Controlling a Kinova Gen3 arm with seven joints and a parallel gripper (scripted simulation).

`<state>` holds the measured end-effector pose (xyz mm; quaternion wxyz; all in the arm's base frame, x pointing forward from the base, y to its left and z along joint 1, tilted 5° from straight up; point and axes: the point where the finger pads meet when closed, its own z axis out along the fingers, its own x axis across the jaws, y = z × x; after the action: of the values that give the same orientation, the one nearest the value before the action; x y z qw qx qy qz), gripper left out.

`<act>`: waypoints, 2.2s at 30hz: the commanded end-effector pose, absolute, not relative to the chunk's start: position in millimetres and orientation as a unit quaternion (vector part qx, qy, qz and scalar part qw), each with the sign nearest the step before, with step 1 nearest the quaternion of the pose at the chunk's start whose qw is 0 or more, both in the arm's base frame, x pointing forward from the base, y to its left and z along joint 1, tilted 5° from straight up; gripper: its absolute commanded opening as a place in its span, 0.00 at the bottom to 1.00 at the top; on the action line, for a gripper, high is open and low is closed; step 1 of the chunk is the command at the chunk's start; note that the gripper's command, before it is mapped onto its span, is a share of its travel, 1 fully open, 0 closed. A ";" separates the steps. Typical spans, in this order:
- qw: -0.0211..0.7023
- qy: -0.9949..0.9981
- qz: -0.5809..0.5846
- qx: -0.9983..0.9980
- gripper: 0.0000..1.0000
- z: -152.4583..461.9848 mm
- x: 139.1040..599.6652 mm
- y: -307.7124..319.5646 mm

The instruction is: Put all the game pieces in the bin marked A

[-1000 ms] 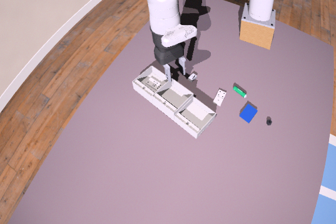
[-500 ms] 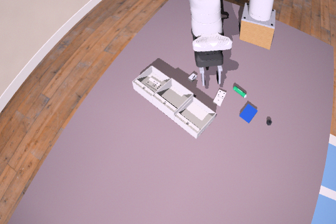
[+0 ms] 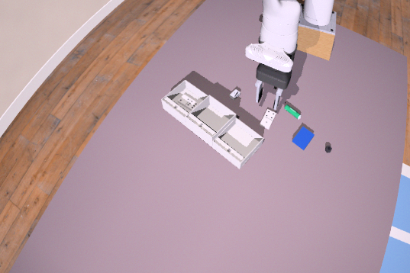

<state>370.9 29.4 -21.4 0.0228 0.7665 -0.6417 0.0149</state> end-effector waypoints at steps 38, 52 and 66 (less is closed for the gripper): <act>0.025 -0.646 0.041 0.762 0.79 -17.3 369.9 43.0; 0.025 -0.646 0.041 0.762 0.79 -17.3 369.9 42.9; 0.025 -0.646 0.041 0.762 0.79 -45.2 368.8 41.3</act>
<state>375.3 38.6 -33.7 0.0183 0.7582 -0.6503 0.0447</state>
